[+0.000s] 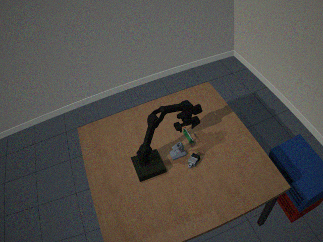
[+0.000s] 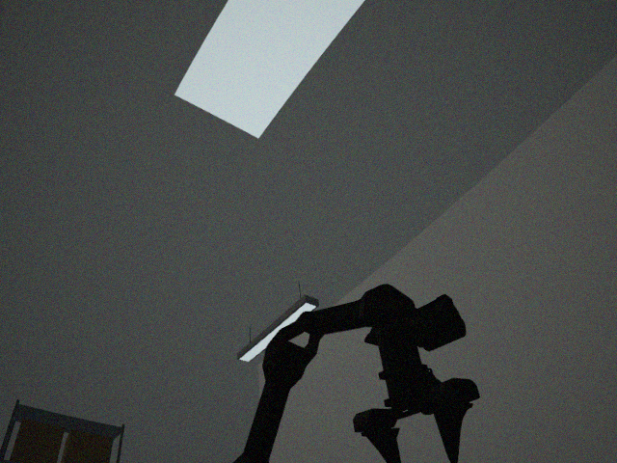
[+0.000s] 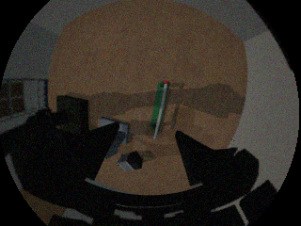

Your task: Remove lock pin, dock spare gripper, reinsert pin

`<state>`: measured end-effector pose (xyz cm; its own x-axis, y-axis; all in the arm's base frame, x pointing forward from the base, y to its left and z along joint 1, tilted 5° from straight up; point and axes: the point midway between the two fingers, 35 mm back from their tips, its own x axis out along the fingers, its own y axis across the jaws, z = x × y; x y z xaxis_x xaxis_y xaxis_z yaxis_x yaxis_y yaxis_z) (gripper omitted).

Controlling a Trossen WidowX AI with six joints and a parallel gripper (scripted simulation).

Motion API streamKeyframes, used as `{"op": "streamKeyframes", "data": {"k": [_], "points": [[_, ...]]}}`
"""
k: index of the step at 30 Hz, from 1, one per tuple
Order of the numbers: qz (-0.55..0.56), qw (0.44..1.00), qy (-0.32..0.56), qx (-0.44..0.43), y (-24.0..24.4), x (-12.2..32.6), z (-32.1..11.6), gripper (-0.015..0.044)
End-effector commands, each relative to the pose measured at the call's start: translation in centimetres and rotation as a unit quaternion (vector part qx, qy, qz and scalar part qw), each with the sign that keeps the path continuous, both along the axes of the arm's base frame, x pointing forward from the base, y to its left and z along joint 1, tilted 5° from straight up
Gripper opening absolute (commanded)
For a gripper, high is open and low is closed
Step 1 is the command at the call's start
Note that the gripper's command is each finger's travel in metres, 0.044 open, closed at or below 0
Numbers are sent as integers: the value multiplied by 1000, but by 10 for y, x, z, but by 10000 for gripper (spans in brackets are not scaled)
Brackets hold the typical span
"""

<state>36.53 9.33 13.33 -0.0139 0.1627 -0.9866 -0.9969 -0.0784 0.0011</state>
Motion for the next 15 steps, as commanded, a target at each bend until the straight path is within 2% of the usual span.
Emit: {"op": "streamKeyframes", "data": {"k": [1, 12, 15], "points": [[0, 1000, 3, -1, 0, -1, 0, 440], [0, 1000, 1, 0, -4, -5, 55, 440], [-9, 1000, 2, -1, -7, -4, 51, 440]]}}
